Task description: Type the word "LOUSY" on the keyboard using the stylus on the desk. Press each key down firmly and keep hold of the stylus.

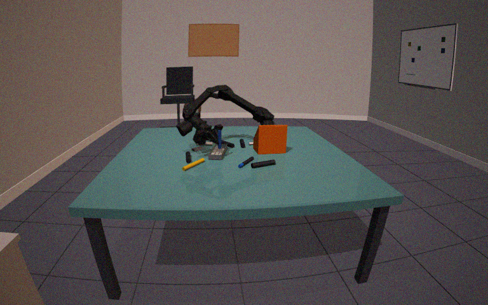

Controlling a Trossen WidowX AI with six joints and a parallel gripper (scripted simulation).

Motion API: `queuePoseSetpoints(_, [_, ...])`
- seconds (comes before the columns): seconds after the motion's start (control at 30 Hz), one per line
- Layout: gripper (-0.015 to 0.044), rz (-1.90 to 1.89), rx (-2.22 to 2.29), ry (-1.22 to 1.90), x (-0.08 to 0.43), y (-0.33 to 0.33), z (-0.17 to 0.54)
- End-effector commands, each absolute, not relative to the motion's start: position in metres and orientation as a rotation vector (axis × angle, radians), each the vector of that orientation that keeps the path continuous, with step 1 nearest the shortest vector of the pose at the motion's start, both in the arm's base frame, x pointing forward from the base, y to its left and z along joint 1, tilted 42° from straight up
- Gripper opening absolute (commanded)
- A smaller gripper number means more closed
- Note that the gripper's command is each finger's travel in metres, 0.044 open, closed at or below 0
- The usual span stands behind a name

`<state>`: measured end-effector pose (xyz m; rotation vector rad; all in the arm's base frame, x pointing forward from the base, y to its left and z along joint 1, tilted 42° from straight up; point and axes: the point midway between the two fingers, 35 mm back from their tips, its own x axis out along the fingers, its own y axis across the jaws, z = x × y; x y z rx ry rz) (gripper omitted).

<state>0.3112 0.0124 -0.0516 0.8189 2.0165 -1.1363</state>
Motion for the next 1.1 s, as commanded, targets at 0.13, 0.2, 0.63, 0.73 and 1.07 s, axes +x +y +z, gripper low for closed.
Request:
queuePoseSetpoints(0.13, [0.0081,-1.126,0.823,2.011,0.313,0.031,-0.032])
queuePoseSetpoints(0.2, [0.0081,-1.126,0.823,2.011,0.313,0.031,-0.032])
queuePoseSetpoints(0.63, [0.0,-1.121,0.827,2.009,0.308,0.018,-0.019])
queuePoseSetpoints(0.73, [0.0,-1.121,0.827,2.009,0.307,0.017,-0.02])
queuePoseSetpoints(1.07, [0.0,-1.122,0.826,2.009,0.306,0.005,-0.034])
